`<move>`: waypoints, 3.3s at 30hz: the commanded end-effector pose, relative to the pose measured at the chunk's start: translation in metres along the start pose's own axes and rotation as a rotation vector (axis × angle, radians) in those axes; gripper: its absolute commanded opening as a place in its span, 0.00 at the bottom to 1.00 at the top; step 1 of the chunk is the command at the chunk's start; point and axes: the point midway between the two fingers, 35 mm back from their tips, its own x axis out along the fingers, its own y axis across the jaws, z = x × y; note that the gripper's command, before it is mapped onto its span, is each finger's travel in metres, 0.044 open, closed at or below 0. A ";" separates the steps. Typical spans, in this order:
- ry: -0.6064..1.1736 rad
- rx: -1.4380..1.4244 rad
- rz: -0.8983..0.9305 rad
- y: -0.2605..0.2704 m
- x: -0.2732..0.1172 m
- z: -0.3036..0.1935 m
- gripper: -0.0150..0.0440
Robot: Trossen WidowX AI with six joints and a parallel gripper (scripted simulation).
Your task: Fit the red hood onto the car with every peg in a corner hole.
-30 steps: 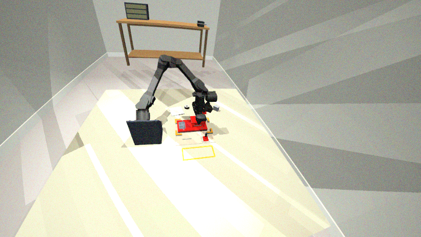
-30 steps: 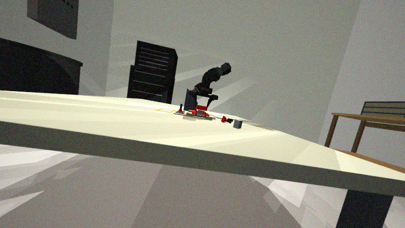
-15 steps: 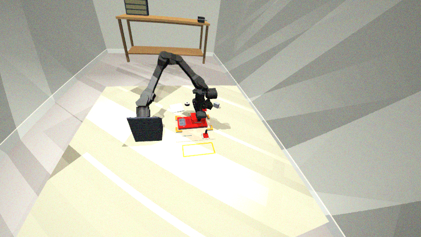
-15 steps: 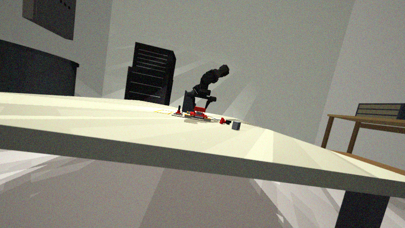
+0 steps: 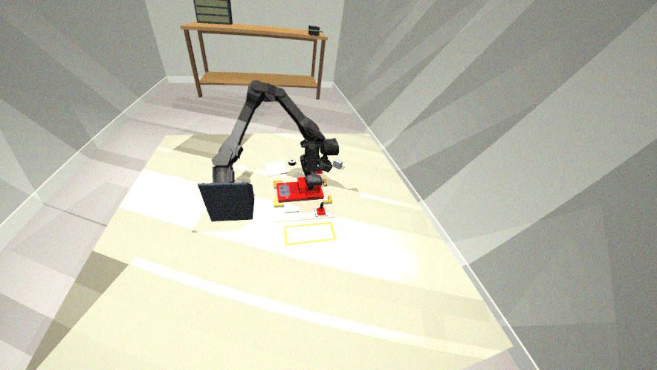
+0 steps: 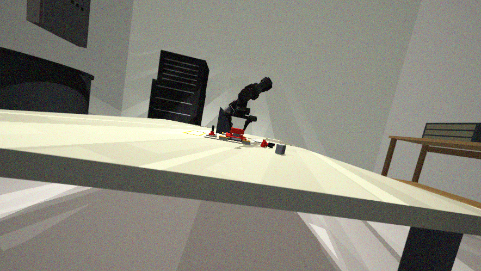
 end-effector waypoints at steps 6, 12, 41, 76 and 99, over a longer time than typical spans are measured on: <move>-0.001 0.007 -0.002 -0.001 0.004 0.000 0.25; -0.001 0.007 -0.002 -0.001 0.006 0.000 0.25; 0.000 0.000 0.000 0.000 0.013 0.000 0.48; 0.002 0.000 -0.001 0.000 -0.059 0.001 1.00; 0.002 0.000 -0.001 0.000 -0.059 0.001 1.00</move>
